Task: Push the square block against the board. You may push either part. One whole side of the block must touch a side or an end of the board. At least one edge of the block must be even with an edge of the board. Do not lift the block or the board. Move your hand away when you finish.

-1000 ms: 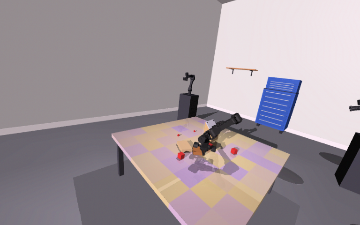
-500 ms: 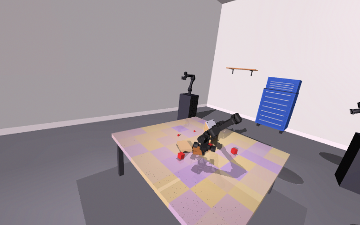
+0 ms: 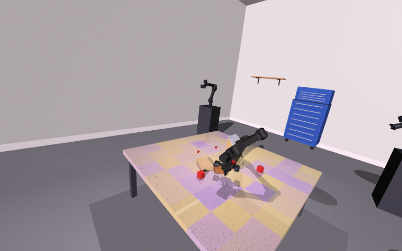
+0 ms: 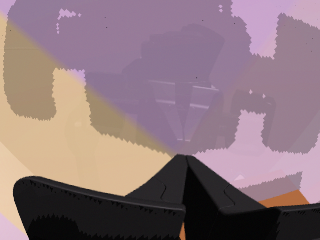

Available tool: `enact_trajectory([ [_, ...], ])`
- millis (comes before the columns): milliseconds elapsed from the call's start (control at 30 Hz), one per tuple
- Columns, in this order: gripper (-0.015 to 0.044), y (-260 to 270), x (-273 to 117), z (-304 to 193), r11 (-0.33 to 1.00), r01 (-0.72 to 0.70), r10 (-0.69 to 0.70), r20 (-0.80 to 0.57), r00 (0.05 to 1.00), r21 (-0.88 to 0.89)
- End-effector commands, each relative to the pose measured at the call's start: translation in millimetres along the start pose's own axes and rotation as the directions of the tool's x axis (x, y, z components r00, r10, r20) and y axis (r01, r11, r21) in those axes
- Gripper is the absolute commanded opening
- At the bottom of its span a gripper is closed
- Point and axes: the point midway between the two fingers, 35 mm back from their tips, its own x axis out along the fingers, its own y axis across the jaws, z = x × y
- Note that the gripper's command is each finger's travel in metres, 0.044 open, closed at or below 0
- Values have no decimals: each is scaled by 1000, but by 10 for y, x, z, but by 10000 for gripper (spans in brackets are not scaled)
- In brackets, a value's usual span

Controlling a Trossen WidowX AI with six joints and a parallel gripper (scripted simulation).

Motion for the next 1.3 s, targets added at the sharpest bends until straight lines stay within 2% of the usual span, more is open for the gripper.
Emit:
enact_trajectory([
  [0, 0, -15, 21, 54, 1000, 3, -3, -7, 1000, 7],
  [267, 0, -6, 23, 179, 1000, 3, -3, -6, 1000, 7],
  [467, 0, 10, -526, 151, 1000, 5, -5, -7, 1000, 7],
  [667, 0, 10, -526, 146, 1000, 5, -5, -7, 1000, 2],
  [967, 0, 60, -524, -126, 966, 2, -5, -9, 1000, -260],
  [1133, 0, 60, -524, -126, 966, 2, -5, -9, 1000, -260],
  [1200, 0, 56, -400, -131, 963, 3, -5, -9, 1000, -270],
  [1267, 0, 63, -94, -161, 956, 1, -4, -8, 1000, -294],
])
